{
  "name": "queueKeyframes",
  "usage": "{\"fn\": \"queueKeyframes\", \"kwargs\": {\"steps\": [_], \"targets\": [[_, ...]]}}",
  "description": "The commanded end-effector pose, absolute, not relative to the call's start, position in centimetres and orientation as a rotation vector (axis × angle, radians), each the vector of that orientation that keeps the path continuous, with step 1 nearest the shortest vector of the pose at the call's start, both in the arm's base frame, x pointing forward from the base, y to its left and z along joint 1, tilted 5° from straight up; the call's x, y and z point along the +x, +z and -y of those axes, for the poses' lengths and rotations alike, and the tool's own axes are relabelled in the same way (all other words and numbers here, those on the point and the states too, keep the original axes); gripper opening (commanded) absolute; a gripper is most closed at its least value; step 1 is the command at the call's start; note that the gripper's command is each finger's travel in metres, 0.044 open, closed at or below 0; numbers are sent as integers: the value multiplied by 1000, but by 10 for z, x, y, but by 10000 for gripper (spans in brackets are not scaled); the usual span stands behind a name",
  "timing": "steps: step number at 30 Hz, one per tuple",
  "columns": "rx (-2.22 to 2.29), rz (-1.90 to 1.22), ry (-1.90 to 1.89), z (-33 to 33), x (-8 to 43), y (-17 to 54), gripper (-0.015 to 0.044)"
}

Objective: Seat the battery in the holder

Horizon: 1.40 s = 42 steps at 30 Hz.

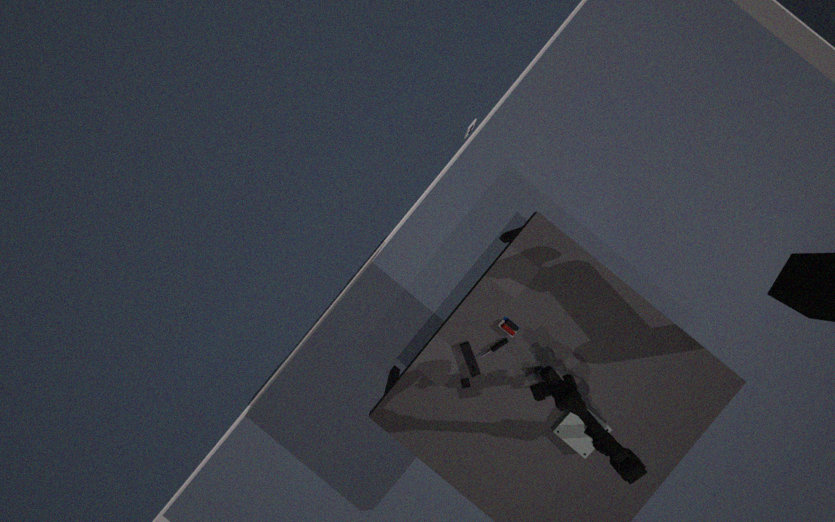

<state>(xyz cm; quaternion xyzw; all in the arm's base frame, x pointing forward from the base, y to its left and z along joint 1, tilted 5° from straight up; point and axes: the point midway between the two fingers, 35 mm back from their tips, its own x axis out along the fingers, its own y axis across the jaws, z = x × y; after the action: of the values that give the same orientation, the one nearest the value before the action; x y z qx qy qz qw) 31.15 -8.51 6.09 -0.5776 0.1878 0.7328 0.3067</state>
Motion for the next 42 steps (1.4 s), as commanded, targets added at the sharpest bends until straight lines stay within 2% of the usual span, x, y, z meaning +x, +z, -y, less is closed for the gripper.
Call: {"fn": "queueKeyframes", "kwargs": {"steps": [1, 42], "targets": [[-1493, -477, 1963, 86, 314, 58, 82], [-1306, -408, 2089, 93, 325, 45, 82]]}}
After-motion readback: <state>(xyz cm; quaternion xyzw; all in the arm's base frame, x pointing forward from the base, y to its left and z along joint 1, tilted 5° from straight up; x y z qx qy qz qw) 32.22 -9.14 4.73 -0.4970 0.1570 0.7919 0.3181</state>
